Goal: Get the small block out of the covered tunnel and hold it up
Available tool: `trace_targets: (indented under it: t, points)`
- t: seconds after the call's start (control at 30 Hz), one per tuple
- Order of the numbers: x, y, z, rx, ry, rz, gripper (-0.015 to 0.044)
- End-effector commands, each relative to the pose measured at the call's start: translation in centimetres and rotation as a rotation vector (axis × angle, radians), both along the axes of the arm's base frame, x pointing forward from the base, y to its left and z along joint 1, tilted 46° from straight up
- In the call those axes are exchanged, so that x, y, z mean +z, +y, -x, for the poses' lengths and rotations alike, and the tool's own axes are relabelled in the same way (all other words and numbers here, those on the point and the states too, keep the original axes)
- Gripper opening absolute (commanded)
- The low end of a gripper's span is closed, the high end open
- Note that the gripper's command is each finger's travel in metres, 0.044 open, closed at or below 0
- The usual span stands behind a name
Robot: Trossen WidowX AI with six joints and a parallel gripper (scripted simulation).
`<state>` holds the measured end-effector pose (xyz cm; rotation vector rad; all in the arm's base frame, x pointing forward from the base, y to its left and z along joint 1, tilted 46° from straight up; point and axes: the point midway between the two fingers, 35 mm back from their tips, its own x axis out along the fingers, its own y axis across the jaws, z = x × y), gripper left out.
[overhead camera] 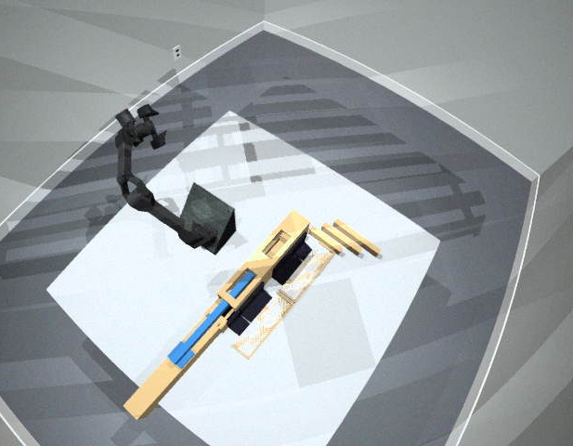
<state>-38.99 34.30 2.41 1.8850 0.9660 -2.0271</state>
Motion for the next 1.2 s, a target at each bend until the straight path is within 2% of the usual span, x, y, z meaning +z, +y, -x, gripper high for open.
trace_targets:
  t: [0.0,0.1,0.37,0.6,0.87,1.17]
  points:
    - [0.0,0.0,0.0,0.000,0.000,0.000,0.0426]
    - [-0.1,1.6,-2.3,-0.112,-0.003,0.004,0.0440]
    - [-0.3,7.9,-15.7,-0.717,-0.015,0.007,0.0440]
    - [-0.3,9.7,-28.4,-1.263,-0.020,-0.027,0.0440]
    - [-0.1,7.2,-42.8,-1.901,-0.030,-0.122,0.0440]
    - [0.4,-1.2,-56.5,-2.615,-0.065,-0.336,0.0440]
